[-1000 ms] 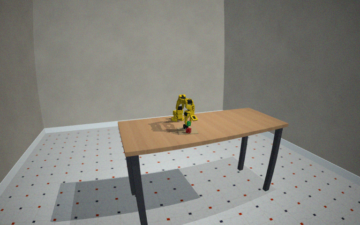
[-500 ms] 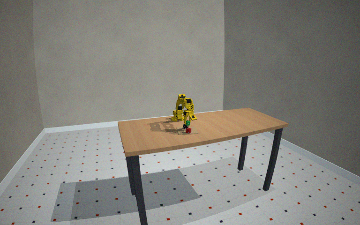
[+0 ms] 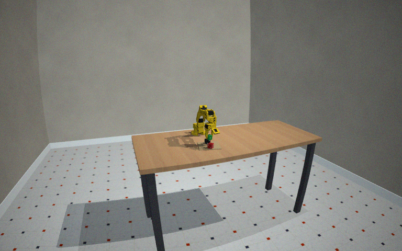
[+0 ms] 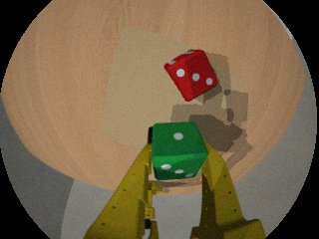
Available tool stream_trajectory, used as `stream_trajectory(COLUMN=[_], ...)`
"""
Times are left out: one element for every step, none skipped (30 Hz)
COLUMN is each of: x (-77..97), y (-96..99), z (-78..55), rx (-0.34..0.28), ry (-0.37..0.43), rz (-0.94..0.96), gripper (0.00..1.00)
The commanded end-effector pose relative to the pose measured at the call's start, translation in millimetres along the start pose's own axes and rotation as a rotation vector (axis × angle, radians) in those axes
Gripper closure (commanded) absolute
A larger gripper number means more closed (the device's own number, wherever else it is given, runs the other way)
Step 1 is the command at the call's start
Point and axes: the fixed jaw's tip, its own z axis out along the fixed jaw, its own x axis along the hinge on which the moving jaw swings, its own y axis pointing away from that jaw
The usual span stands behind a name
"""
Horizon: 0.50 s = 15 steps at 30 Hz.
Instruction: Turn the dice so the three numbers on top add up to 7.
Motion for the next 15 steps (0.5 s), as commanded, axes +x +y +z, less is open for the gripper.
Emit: stream_trajectory(x=[-0.4, 0.4, 1.2, 1.5, 1.5, 1.4, 1.4, 1.4, 1.4, 1.4, 1.4, 1.4, 1.4, 1.4, 1.4], y=[-2.8, -2.6, -2.4, -2.3, -2.3, -2.3, -2.3, -2.3, -2.3, -2.3, -2.3, -2.3, -2.3, -2.3, -2.3], z=[-12.5, -11.8, -11.0, -10.3, -9.6, -9.1, -8.7, -8.5, -8.4, -8.4, -8.4, -8.4, -8.4, -8.3, -8.0], rx=[0.009, 0.008, 0.007, 0.006, 0.006, 0.006, 0.006, 0.006, 0.006, 0.006, 0.006, 0.006, 0.006, 0.006, 0.006], ry=[-0.044, -0.039, -0.033, -0.031, -0.031, -0.031, -0.031, -0.031, -0.031, -0.03, -0.03, -0.03, -0.03, -0.03, -0.03], rz=[0.023, 0.023, 0.023, 0.023, 0.023, 0.023, 0.023, 0.023, 0.023, 0.023, 0.023, 0.023, 0.023, 0.023, 0.023], gripper=[1.0, 1.0, 1.0, 1.0, 1.0, 1.0, 1.0, 1.0, 1.0, 1.0, 1.0, 1.0, 1.0, 1.0, 1.0])
